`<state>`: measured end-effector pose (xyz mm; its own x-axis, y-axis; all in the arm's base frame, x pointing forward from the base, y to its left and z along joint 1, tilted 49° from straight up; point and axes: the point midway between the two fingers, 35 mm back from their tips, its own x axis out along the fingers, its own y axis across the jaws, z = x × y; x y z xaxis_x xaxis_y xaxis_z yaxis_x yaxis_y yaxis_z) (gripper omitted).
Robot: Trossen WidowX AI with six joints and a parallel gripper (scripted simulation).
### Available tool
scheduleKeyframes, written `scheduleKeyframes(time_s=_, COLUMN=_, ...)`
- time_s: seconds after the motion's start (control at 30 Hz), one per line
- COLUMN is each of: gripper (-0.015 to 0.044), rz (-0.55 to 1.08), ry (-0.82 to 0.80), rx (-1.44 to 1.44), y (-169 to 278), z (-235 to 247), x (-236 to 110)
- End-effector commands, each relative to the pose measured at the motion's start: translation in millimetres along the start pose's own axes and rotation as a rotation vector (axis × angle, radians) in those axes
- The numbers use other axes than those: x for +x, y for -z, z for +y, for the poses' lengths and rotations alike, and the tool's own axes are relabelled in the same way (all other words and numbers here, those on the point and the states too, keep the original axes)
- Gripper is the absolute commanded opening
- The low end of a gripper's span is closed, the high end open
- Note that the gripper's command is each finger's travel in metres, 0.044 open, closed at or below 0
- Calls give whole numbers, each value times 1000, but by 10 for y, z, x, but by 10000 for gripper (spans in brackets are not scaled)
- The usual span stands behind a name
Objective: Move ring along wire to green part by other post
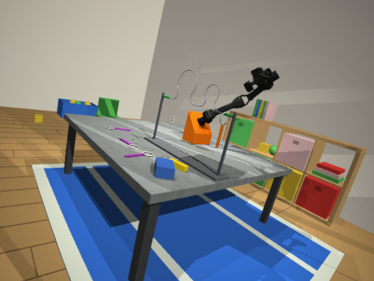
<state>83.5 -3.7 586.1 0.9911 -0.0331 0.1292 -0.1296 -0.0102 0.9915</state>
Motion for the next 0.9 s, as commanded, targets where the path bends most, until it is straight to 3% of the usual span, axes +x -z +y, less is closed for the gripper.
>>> scheduleKeyframes(time_s=0.0, gripper=374, rz=0, ry=0, rx=-2, y=-1, z=1, x=11)
scheduleKeyframes(time_s=0.1, gripper=295, rz=3, ry=4, rx=-24, y=-11, z=7, x=184)
scheduleKeyframes(time_s=0.27, gripper=164, rz=17, ry=19, rx=-112, y=63, z=-29, x=820)
scheduleKeyframes(time_s=0.6, gripper=160, rz=-2, ry=39, rx=-289, y=667, z=-343, x=1988)
scheduleKeyframes(time_s=0.87, gripper=160, rz=-23, ry=64, rx=-422, y=1538, z=-867, x=2572)
